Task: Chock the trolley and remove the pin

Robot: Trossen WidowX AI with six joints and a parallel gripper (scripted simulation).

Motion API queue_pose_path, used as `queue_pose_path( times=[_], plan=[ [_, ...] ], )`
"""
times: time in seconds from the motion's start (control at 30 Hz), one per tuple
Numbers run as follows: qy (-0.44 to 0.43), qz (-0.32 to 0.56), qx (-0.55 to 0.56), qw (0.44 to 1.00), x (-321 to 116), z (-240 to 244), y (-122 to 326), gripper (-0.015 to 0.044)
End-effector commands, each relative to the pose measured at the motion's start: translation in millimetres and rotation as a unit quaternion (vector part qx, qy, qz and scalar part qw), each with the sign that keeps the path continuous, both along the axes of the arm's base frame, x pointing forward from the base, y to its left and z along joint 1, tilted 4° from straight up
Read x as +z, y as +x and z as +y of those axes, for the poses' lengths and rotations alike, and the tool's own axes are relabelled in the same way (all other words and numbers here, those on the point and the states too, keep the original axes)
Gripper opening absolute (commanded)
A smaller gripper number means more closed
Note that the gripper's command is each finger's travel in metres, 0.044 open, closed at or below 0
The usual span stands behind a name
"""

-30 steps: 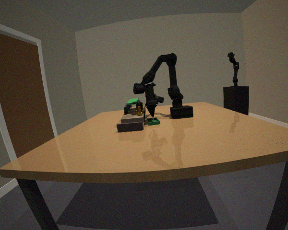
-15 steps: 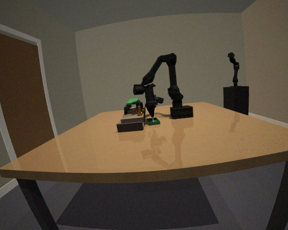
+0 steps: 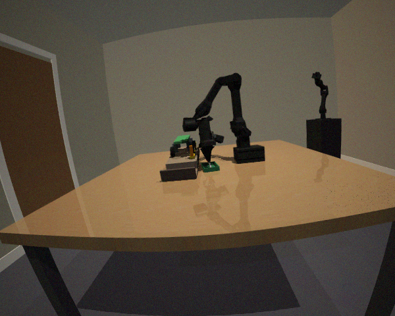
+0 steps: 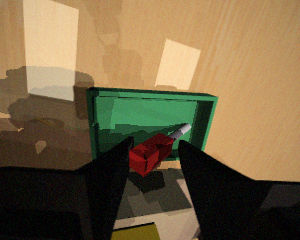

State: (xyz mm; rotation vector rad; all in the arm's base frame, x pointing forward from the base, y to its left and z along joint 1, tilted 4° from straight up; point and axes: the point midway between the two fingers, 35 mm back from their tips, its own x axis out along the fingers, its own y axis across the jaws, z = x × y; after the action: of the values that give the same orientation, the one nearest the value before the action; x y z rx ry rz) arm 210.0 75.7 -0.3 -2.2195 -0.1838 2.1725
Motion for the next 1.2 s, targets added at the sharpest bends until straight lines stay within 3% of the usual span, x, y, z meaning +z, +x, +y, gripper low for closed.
queue_pose_path(
  times=[0.0,0.5,0.7,1.03,1.17],
  plan=[
    [0.003,0.001,0.002,1.0,-1.9,-1.3,-0.6,0.019],
    [0.002,0.001,0.002,1.0,-9.5,-9.3,-1.5,0.019],
    [0.0,-0.001,0.0,1.0,-7.4,-8.8,0.5,0.034],
    [0.002,0.001,0.001,1.0,13.2,-8.1,-1.6,0.034],
    [0.002,0.001,0.002,1.0,25.1,-7.8,-2.4,0.044]
  ],
)
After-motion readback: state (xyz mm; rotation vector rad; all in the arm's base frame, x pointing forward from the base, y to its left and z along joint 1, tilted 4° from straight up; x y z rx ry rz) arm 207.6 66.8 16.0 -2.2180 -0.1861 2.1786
